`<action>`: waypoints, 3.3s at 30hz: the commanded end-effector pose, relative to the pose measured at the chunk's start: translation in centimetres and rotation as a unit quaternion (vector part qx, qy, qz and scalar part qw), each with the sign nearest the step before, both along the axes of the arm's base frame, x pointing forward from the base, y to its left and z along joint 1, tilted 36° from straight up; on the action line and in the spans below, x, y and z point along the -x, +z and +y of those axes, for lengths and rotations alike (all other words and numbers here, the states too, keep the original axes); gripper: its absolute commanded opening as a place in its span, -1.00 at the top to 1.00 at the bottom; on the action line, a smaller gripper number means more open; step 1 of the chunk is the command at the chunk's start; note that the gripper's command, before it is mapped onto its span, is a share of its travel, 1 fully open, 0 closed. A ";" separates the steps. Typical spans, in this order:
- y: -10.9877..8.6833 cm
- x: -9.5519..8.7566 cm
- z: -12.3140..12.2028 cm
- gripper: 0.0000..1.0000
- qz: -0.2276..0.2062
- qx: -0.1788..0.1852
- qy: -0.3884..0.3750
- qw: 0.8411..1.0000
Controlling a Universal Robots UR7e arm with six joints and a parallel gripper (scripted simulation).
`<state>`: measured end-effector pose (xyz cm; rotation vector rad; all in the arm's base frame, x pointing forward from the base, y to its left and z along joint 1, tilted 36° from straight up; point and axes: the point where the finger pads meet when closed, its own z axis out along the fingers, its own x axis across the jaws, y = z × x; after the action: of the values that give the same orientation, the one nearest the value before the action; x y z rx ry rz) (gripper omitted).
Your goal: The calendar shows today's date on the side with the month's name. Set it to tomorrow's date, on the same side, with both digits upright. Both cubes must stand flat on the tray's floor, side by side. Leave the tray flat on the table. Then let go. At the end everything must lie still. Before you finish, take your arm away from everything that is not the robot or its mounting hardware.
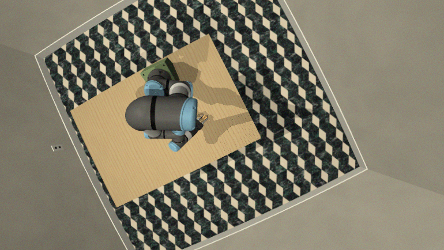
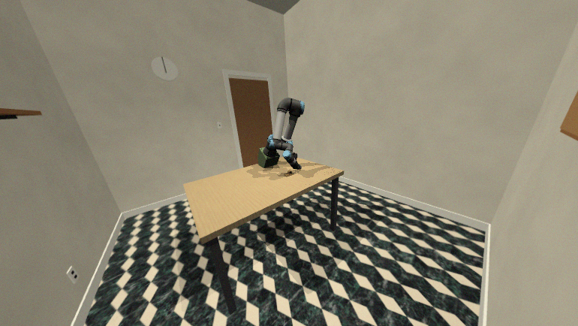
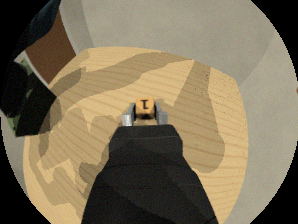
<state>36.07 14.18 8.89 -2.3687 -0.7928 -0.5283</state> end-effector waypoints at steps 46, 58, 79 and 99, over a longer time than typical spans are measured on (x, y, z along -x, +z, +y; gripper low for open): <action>-1.1 -0.9 0.0 -0.20 -0.001 0.000 0.000 1.000; -1.1 -0.9 0.0 -0.20 -0.001 0.000 0.000 1.000; -1.6 -1.2 0.0 -0.20 -0.001 0.000 0.000 1.000; -1.6 -1.2 0.0 -0.20 -0.001 0.000 0.000 1.000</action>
<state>37.26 14.17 7.29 -2.3692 -0.7931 -0.5287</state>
